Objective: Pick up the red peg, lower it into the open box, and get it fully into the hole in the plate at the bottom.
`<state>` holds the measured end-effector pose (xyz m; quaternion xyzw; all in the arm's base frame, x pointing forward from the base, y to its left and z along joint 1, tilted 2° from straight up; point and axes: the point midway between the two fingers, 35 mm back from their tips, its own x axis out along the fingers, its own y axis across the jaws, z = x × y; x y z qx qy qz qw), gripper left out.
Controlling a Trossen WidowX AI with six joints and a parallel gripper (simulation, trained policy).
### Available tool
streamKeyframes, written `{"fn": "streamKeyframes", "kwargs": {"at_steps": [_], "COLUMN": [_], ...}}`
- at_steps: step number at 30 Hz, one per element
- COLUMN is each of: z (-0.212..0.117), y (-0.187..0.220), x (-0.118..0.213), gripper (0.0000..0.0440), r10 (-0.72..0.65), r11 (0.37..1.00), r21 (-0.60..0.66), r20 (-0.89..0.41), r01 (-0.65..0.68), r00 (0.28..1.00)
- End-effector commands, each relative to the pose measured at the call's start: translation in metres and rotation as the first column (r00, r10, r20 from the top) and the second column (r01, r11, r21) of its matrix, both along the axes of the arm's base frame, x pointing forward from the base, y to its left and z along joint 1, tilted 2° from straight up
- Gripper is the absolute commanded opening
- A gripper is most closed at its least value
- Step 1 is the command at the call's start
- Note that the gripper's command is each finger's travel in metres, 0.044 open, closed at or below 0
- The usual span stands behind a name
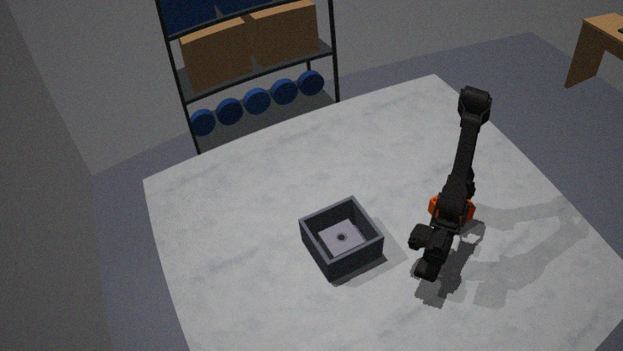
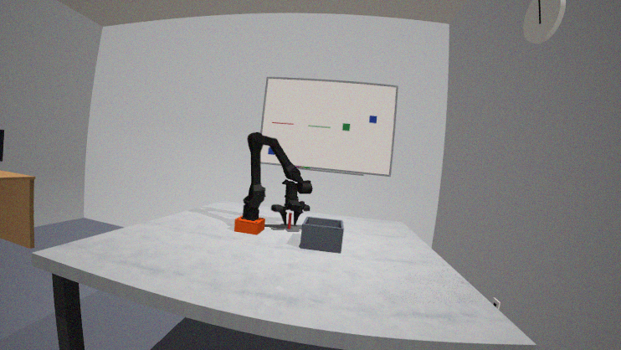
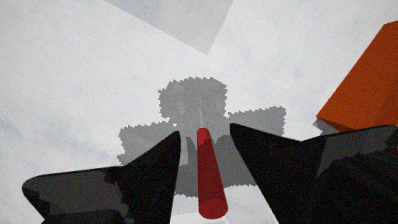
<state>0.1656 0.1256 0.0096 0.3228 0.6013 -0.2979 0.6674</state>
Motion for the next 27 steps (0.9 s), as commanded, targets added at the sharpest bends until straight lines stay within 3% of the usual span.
{"fn": "streamKeyframes", "kwargs": {"at_steps": [1, 7, 27], "z": [-0.001, 0.002, 0.086], "y": [0.001, 0.003, -0.019], "x": [-0.002, 0.0, 0.045], "gripper": [0.0141, 0.0, 0.0], "r10": [-0.01, -0.019, 0.116], "r11": [1.0, 0.998, 0.993], "r21": [0.022, 0.059, -0.029], "r20": [-0.027, -0.061, 0.142], "r01": [0.01, 0.022, -0.113], "r00": [1.0, 0.998, 0.983]}}
